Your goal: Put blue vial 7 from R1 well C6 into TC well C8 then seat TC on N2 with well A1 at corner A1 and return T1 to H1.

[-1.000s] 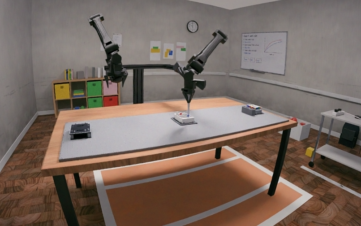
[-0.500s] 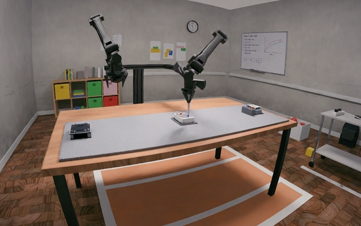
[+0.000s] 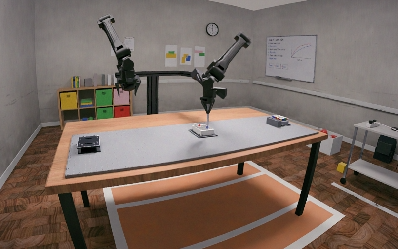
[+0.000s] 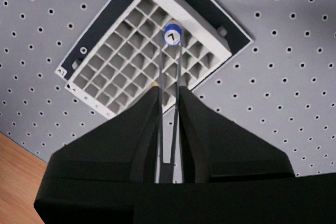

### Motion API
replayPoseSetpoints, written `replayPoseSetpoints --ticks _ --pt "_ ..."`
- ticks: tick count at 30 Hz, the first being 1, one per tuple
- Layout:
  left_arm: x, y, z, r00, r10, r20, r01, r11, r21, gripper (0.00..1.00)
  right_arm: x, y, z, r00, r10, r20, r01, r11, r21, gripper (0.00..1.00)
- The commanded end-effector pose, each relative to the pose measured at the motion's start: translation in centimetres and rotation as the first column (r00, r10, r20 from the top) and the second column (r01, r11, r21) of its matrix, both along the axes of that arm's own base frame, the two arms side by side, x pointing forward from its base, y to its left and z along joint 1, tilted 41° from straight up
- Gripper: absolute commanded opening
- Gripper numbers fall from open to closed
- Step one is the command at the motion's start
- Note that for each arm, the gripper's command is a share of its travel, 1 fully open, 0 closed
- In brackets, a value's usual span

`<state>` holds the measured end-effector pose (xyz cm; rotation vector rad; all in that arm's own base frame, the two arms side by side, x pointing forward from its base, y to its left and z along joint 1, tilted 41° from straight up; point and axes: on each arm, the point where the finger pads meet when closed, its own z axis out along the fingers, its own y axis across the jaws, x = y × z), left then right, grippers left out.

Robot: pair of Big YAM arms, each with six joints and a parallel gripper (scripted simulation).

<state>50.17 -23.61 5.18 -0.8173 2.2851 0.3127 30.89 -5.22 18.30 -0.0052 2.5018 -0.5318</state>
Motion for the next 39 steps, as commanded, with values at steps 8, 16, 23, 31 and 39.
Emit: replayPoseSetpoints --ticks 8,16,23,31,39 --pt "1.5 0.3 0.3 1.0 0.025 0.015 -0.025 1.0 -0.009 0.11 0.5 0.1 1.0 1.0 -0.002 0.026 0.002 1.0 0.005 1.0" --pt "0.7 -1.8 2.9 0.999 -0.001 0.053 0.003 0.999 -0.04 0.11 0.5 0.1 1.0 1.0 -0.002 0.026 0.002 1.0 0.005 1.0" --pt "0.3 -2.5 2.4 0.999 -0.007 0.049 0.009 0.999 -0.037 0.11 0.5 0.1 1.0 1.0 -0.002 0.026 0.002 1.0 0.005 1.0" --pt "-1.1 -1.8 2.2 0.999 -0.007 0.04 0.009 1.0 -0.03 0.11 0.5 0.1 1.0 1.0 -0.002 0.026 0.002 1.0 0.005 1.0" --pt "-1.5 -2.0 2.3 0.999 -0.007 0.043 0.009 0.999 -0.033 0.11 0.5 0.1 1.0 1.0 -0.002 0.026 0.002 1.0 0.005 1.0"
